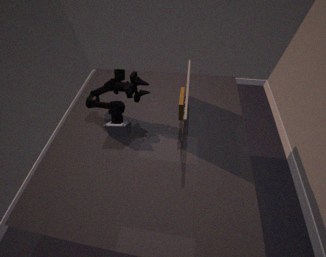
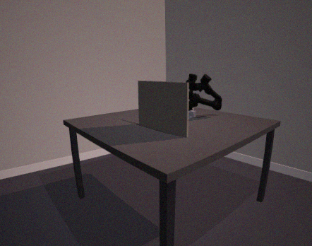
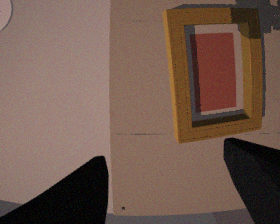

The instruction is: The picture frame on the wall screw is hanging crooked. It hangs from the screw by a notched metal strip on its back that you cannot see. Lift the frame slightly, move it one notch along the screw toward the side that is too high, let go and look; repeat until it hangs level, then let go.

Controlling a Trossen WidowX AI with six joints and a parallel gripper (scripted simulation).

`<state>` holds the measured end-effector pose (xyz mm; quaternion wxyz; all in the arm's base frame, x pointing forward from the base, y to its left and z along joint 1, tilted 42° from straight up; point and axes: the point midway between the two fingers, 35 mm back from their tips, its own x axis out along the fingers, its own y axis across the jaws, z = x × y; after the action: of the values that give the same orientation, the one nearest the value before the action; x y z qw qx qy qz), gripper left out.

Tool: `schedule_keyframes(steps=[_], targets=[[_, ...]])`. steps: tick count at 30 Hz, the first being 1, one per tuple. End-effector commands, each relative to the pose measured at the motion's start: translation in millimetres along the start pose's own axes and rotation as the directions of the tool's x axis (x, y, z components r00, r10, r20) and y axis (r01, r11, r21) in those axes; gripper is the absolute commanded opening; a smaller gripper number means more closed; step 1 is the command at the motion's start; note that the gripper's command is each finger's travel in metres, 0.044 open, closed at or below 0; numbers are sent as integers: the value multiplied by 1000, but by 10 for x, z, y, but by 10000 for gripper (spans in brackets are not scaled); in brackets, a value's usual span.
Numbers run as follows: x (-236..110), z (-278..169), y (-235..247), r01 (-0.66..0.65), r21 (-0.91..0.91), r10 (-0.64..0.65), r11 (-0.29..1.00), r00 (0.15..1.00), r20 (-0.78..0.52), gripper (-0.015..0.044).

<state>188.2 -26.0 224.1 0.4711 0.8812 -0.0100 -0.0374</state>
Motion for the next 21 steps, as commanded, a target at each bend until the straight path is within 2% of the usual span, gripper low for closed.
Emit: schedule_keyframes(steps=[1, 8, 17, 21], targets=[[0, -3, -10, 4, 7, -4, 1000, 1000, -4, 260], [14, 3, 0, 0, 0, 0, 1000, 1000, 0, 260], [633, 58, -251, -3, 5, 3, 1000, 1000, -7, 260], [749, 44, -405, -4, 8, 4, 1000, 1000, -9, 260]])
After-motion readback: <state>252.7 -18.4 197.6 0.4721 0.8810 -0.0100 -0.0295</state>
